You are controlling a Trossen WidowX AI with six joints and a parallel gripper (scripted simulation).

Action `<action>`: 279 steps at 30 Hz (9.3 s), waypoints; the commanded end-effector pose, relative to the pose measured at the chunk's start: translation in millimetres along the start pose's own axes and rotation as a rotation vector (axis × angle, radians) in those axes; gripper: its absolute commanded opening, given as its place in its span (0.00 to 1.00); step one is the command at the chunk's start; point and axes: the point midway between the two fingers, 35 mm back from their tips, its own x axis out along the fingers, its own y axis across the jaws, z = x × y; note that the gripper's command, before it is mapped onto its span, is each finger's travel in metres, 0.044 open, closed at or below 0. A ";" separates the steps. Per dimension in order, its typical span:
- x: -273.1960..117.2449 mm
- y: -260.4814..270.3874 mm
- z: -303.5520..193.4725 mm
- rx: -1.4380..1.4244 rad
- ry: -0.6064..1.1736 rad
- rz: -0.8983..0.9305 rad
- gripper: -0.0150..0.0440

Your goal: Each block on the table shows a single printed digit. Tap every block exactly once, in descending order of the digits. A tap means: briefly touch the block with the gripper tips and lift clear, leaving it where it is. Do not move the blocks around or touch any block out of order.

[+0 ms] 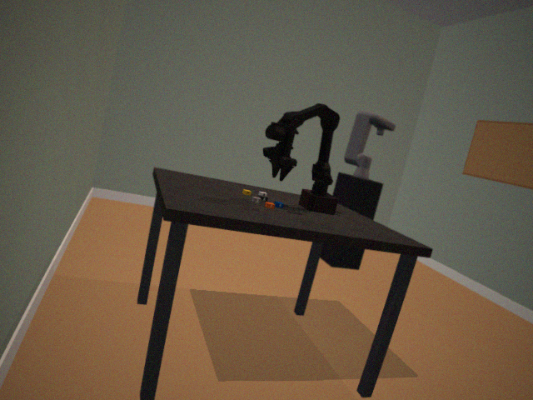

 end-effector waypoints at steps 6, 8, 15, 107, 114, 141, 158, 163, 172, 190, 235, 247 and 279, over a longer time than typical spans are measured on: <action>-0.2 8.8 8.6 0.012 -0.003 -0.004 0.93; -0.2 8.8 8.6 0.012 -0.003 -0.004 0.93; -0.2 8.8 8.6 0.012 -0.003 -0.004 0.93; 57.5 -149.3 -11.8 0.011 -0.001 -0.021 0.71; 80.2 -149.5 -14.7 0.011 0.000 -0.021 0.40; 101.8 -149.9 -14.5 0.011 0.000 -0.021 0.29; 82.4 -149.5 -14.3 0.010 -0.001 -0.021 0.29; 80.2 -149.5 -14.7 0.011 0.000 -0.021 0.29; -1.1 -147.8 -14.2 0.011 -0.001 -0.022 0.29; 0.6 -62.5 -57.6 0.012 0.004 -0.012 0.29; 81.9 -63.5 -58.4 0.012 0.004 -0.012 0.29; 3.3 -62.4 -57.2 0.012 0.003 -0.012 0.29; 62.8 -249.6 45.9 0.010 -0.006 -0.032 0.29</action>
